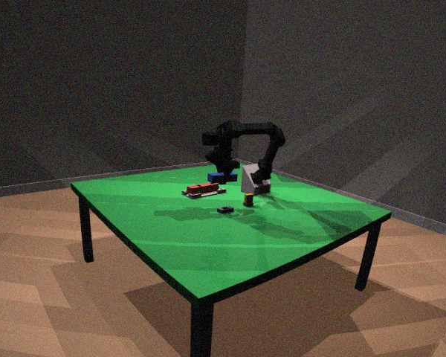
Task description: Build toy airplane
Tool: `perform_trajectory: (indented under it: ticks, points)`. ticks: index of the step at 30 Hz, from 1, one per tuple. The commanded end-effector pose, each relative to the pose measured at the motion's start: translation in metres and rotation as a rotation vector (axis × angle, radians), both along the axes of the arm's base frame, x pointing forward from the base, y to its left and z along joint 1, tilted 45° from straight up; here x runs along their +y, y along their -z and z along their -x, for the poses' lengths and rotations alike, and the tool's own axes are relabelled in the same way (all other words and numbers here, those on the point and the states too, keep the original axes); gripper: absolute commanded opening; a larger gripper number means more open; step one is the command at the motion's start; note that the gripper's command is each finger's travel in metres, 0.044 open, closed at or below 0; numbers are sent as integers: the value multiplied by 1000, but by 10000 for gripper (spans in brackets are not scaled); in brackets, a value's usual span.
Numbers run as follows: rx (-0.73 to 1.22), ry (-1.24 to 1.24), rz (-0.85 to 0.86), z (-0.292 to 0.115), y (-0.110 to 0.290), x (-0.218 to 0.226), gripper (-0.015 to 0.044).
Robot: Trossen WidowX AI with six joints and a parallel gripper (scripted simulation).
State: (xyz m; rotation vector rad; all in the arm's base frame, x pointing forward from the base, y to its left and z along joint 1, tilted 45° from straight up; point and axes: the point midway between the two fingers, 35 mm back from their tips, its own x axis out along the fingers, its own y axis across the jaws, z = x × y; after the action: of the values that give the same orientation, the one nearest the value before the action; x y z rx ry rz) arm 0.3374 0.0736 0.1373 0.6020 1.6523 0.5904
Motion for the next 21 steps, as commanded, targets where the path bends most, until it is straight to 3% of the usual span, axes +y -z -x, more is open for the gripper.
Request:
perform_trajectory:
  ticks: [1,21]
  points:
    - [43,49,18,-2,11,-9,0]
    - [237,242,80,-6,61,-50,0]
